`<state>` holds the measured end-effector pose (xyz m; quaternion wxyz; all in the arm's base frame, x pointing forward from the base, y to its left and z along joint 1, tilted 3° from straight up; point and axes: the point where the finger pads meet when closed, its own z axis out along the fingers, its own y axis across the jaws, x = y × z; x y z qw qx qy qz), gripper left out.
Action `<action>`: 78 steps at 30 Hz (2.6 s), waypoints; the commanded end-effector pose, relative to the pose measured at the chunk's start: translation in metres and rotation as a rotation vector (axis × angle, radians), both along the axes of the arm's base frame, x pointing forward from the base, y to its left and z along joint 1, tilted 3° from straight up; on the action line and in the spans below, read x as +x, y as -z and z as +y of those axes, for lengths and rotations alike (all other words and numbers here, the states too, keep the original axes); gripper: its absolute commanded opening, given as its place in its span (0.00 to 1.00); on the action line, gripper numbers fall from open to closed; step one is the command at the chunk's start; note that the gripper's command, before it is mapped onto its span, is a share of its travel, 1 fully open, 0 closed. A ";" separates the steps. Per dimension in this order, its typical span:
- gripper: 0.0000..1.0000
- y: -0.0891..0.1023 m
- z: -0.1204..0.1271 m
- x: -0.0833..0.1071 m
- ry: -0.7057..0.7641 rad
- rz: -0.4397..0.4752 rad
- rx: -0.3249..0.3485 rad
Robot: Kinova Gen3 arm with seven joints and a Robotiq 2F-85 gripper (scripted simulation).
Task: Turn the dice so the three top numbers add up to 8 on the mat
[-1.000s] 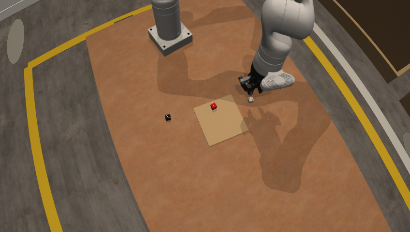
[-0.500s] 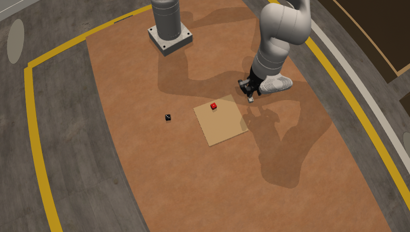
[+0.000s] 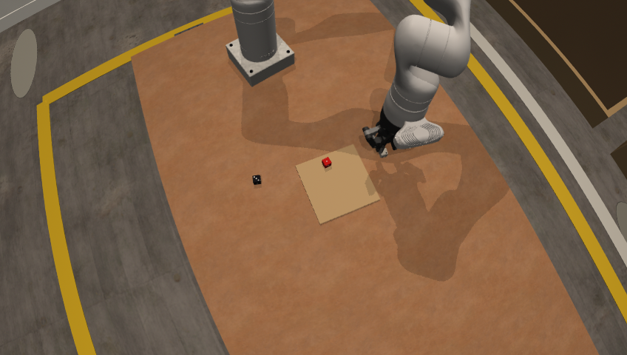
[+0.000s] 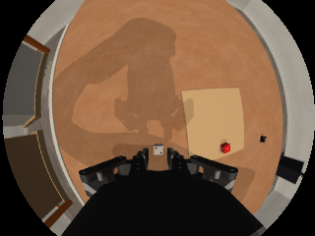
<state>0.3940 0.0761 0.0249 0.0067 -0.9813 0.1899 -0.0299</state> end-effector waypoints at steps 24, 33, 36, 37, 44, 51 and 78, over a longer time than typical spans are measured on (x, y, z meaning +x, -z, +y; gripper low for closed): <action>0.31 0.008 -0.002 0.000 0.002 0.002 -0.003; 0.31 0.008 -0.002 0.000 0.002 0.002 -0.003; 0.31 0.008 -0.002 0.000 0.002 0.002 -0.003; 0.31 0.008 -0.002 0.000 0.002 0.002 -0.003; 0.31 0.008 -0.002 0.000 0.002 0.002 -0.003; 0.31 0.008 -0.002 0.000 0.002 0.002 -0.003; 0.31 0.028 -0.002 0.001 0.002 0.002 -0.003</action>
